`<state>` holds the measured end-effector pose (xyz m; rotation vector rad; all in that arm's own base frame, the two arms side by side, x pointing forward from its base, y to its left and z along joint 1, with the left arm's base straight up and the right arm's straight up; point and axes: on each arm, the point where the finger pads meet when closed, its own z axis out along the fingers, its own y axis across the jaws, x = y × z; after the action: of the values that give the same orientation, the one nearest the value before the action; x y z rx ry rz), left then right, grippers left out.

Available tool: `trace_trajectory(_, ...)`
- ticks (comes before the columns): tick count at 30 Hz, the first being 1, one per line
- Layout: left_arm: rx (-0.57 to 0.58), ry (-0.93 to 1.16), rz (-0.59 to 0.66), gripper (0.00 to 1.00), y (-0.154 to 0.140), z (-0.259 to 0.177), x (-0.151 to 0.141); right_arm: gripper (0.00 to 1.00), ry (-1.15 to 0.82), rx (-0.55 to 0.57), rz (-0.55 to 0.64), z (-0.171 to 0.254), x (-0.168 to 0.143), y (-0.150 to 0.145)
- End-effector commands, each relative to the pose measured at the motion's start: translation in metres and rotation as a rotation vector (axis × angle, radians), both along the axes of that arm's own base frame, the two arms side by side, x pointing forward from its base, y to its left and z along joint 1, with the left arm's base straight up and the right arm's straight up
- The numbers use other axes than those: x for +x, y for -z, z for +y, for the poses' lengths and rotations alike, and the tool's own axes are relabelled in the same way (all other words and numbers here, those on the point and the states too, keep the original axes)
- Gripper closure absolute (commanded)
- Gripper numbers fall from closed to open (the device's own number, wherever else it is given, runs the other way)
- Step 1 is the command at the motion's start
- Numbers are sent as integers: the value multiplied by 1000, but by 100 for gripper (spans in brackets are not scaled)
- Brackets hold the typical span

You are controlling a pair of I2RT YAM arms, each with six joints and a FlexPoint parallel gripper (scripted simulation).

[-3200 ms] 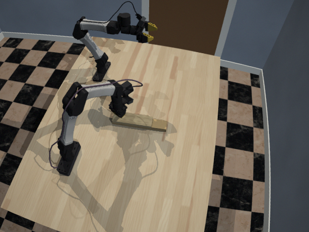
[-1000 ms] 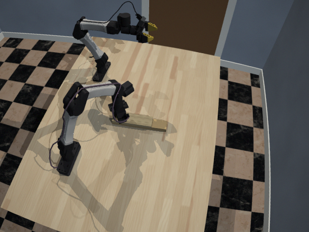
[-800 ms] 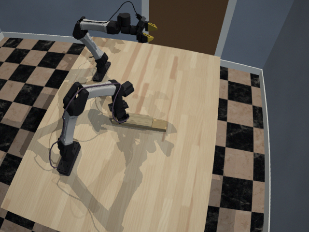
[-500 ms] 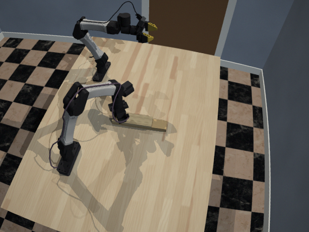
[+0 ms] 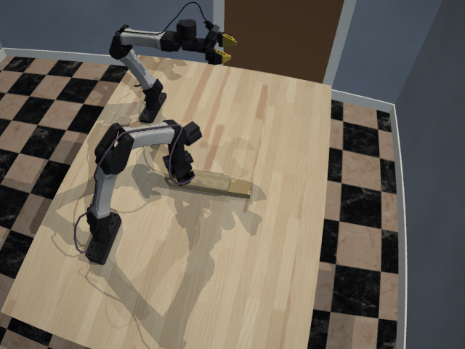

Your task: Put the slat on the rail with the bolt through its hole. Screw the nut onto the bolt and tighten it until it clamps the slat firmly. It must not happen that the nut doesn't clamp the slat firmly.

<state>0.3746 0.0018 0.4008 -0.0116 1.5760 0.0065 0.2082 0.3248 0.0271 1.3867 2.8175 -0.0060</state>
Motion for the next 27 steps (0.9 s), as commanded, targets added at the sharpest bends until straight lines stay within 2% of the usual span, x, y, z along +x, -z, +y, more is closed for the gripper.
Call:
trace_trajectory(1, 2, 2, -20, 0, -8, -1, -2, 64, 1, 13, -10, 2, 2, -4)
trace_trajectory(11, 2, 2, -20, 0, -8, -1, -2, 64, -20, 13, -10, 2, 2, -4)
trace_trajectory(13, 2, 2, -20, 0, -8, -1, -2, 64, -130, 12, -10, 2, 2, -6)
trace_trajectory(18, 2, 2, -20, 0, -8, -1, -2, 64, -544, 13, -10, 2, 1, -10)
trace_trajectory(26, 2, 2, -20, 0, -8, -1, -2, 64, -1006, 19, -20, 4, 2, -16)
trace_trajectory(27, 2, 2, -20, 0, -8, -1, -2, 64, -1006, 19, -20, 4, 2, -16)
